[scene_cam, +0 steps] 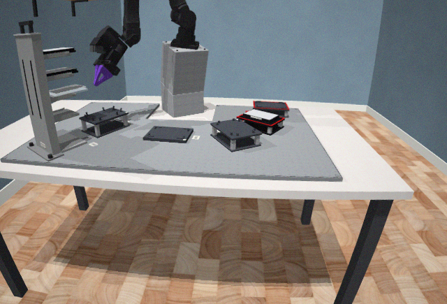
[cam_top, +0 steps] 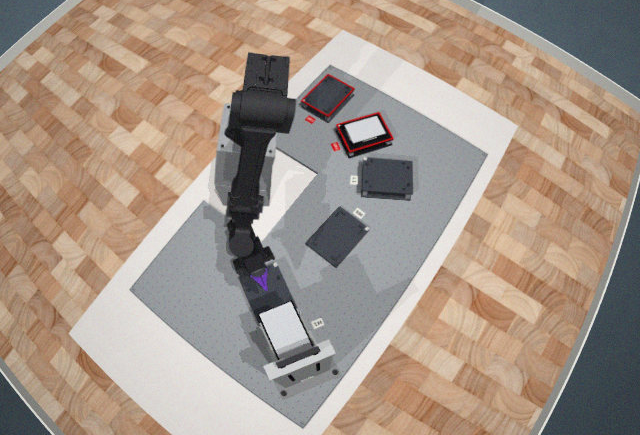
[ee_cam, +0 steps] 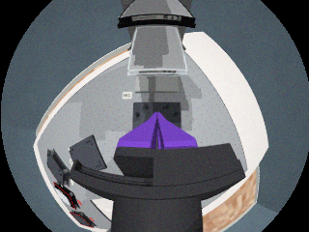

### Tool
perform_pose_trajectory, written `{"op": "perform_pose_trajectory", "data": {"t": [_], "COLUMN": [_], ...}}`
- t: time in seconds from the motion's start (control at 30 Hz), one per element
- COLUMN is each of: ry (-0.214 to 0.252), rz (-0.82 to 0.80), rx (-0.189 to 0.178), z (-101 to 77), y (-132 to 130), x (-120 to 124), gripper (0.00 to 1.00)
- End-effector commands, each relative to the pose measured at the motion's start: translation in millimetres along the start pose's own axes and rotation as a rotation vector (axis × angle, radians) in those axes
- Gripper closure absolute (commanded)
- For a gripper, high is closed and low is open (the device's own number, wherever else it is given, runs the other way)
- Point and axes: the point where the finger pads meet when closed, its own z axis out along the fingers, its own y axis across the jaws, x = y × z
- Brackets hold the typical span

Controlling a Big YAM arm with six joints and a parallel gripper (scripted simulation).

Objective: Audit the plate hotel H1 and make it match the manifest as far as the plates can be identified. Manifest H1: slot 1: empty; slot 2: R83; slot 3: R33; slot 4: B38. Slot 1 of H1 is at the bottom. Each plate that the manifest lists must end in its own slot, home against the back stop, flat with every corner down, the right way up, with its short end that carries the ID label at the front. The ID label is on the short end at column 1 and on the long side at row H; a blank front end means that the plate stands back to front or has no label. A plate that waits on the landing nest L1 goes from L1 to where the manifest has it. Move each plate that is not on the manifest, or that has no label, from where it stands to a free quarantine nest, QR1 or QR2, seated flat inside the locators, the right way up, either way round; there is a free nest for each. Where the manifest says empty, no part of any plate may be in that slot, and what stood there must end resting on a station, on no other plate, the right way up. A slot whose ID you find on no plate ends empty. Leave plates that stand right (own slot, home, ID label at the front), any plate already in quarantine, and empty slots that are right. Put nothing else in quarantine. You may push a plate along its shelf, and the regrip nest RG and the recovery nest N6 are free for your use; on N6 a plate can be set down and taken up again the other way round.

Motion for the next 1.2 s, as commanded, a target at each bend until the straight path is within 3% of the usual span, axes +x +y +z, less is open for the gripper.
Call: {"op": "perform_pose_trajectory", "data": {"t": [0.0,1.17], "ry": [-0.024,-0.027], "rz": [-0.01,-0.008], "rx": [-0.003,-0.002], "z": [2.9,18.3], "y": [1.6,0.8], "x": [-16.4,-33.0], "gripper": [1.0,1.0]}}
